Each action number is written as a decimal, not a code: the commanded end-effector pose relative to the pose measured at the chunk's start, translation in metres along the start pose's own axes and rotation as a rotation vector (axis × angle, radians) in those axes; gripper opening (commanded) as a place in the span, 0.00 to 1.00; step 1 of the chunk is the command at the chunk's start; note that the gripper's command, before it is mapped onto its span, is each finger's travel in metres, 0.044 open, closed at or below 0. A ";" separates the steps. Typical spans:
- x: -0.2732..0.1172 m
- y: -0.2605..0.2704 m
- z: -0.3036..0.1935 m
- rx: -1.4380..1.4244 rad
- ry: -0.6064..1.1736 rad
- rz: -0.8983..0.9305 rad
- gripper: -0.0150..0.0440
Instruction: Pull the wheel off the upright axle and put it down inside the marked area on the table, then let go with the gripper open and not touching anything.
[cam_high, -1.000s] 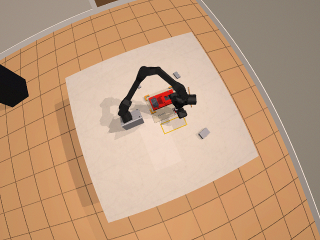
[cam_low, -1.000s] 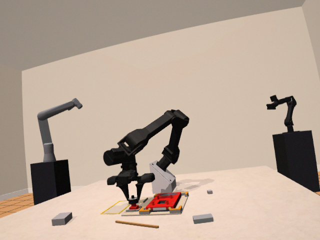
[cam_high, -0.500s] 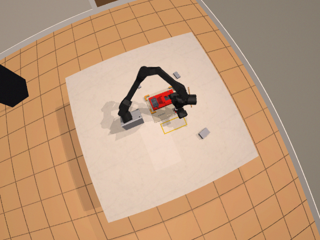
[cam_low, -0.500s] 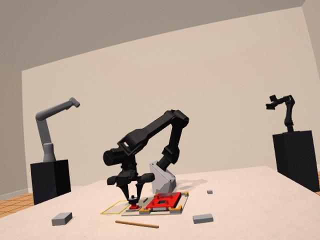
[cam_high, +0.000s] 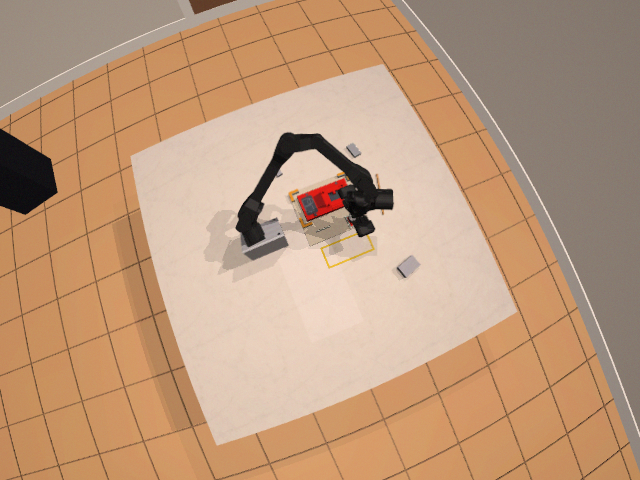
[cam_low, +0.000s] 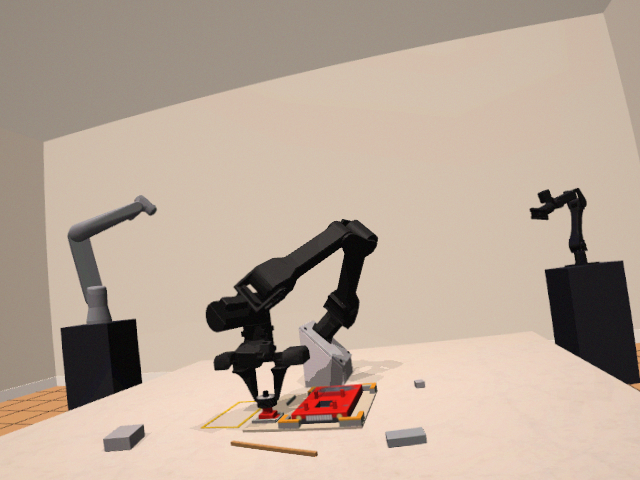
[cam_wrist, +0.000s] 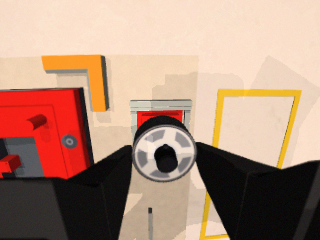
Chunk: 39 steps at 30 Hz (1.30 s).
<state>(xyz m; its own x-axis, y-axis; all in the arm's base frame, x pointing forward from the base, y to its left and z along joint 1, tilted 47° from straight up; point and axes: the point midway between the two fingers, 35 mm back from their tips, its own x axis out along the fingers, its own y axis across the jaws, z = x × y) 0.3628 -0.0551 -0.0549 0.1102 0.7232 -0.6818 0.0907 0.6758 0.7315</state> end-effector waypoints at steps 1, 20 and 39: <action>-0.013 -0.002 0.000 0.013 -0.015 -0.003 0.25; -0.019 -0.002 0.000 0.014 -0.017 -0.003 0.25; -0.026 -0.002 -0.001 0.016 -0.020 -0.002 0.25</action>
<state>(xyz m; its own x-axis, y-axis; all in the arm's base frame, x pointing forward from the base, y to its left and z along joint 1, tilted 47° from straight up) 0.3636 -0.0559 -0.0527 0.1018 0.7270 -0.6790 0.0761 0.6749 0.7340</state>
